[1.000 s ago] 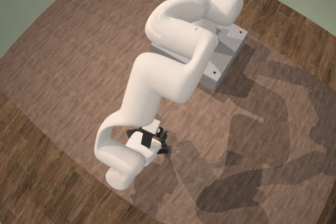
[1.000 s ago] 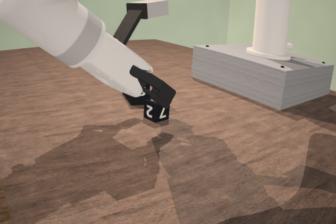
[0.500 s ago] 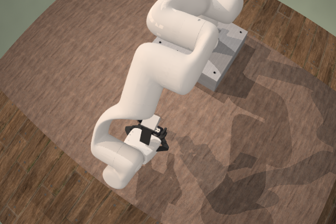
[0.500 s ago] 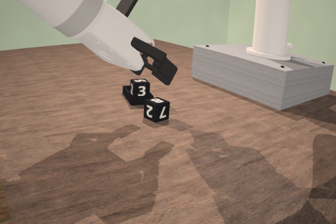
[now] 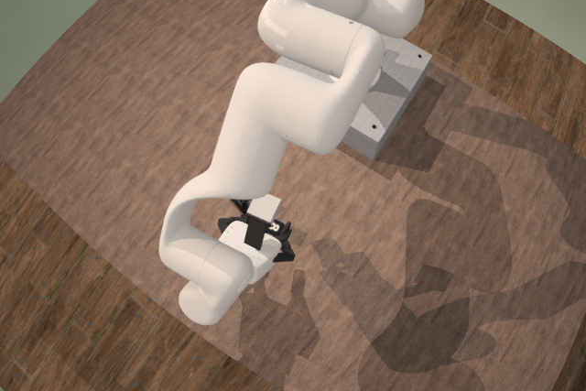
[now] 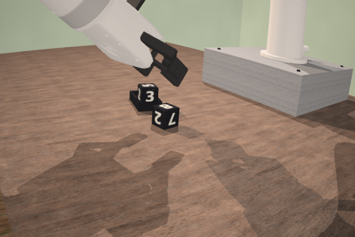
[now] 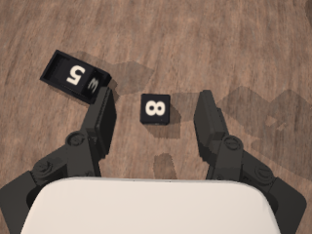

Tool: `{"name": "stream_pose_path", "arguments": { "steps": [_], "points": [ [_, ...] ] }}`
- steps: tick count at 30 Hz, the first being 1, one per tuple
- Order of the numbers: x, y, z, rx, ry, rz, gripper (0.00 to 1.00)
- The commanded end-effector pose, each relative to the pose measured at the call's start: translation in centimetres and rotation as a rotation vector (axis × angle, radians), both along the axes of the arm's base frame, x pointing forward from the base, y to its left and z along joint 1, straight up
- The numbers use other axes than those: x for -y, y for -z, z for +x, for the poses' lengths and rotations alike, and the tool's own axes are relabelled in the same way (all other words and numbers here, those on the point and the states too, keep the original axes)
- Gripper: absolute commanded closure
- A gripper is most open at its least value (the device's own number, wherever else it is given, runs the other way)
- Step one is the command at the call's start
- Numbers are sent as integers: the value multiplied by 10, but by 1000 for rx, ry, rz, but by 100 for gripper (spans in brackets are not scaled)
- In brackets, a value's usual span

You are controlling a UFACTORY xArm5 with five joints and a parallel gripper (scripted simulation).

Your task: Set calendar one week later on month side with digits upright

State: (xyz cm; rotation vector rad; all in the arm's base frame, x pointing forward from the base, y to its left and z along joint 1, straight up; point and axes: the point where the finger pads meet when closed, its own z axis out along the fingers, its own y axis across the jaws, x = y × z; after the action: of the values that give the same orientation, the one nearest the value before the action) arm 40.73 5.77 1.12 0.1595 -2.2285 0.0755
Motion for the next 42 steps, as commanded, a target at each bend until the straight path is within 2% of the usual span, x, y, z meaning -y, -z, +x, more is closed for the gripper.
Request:
{"name": "stream_pose_path", "arguments": {
  "steps": [1, 4, 12, 14, 20, 29, 31, 37, 42],
  "points": [
    [0, -3, 2, 127, 0, 18, 29],
    [0, -5, 1, 180, 0, 26, 29],
    [0, -5, 0, 205, 0, 29, 29],
    [0, -5, 0, 242, 0, 34, 29],
    [1, -7, -3, 401, 0, 57, 29],
    [1, -8, -4, 443, 0, 63, 29],
    [1, -8, -5, 479, 1, 68, 29],
    [2, -9, -8, 638, 1, 90, 29],
    [2, -10, -9, 667, 1, 94, 29]
  ]
}}
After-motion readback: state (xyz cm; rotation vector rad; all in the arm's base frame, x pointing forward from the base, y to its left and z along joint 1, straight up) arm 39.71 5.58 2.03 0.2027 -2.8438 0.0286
